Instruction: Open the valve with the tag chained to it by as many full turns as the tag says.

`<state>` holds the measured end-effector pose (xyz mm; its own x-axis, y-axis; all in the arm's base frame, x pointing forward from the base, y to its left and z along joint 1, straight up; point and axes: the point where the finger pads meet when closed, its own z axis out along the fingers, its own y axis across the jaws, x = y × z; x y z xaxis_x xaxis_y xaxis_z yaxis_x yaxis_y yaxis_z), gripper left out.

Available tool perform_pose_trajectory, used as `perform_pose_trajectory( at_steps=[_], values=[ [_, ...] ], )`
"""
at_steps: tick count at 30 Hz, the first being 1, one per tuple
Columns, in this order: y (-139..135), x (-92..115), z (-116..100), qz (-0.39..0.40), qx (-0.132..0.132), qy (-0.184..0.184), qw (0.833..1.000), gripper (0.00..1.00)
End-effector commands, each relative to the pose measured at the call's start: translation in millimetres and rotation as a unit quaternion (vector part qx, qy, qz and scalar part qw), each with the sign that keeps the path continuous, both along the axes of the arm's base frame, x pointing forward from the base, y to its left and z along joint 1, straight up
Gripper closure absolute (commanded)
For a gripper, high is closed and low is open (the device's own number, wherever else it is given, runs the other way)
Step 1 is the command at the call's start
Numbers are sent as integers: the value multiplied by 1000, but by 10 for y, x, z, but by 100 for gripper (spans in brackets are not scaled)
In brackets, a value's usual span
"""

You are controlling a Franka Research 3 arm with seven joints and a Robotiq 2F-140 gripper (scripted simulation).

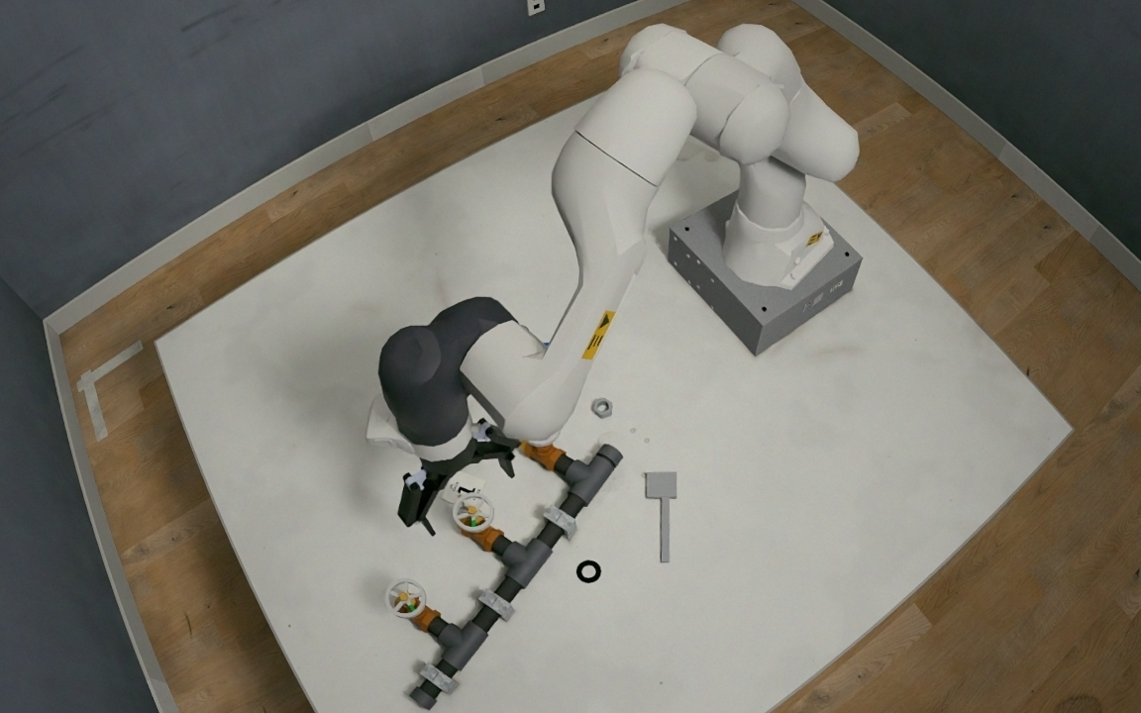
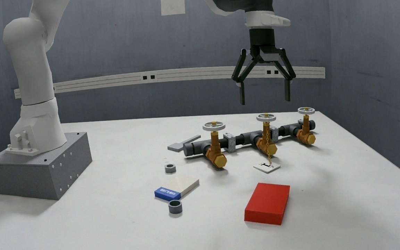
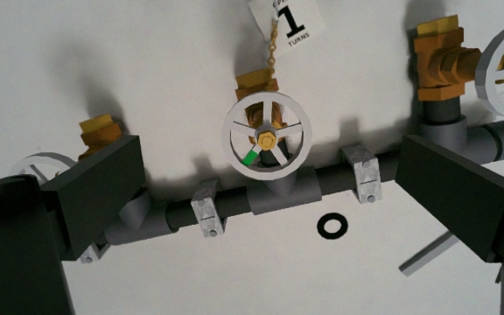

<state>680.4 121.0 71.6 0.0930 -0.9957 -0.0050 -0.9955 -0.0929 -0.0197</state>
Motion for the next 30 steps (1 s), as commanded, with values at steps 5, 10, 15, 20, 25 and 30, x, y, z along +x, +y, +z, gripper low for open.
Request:
perform_pose_trajectory(
  at_steps=[5,10,15,20,25,30],
  values=[
    [6,3,-88,-8,1,0,1000,0],
    [8,5,-200,-8,1,0,1000,0],
    [10,7,-324,-8,1,0,1000,0],
    [11,9,-395,-8,1,0,1000,0],
    [13,11,-491,-8,1,0,1000,0],
    [14,12,-551,-8,1,0,1000,0]
  ],
)
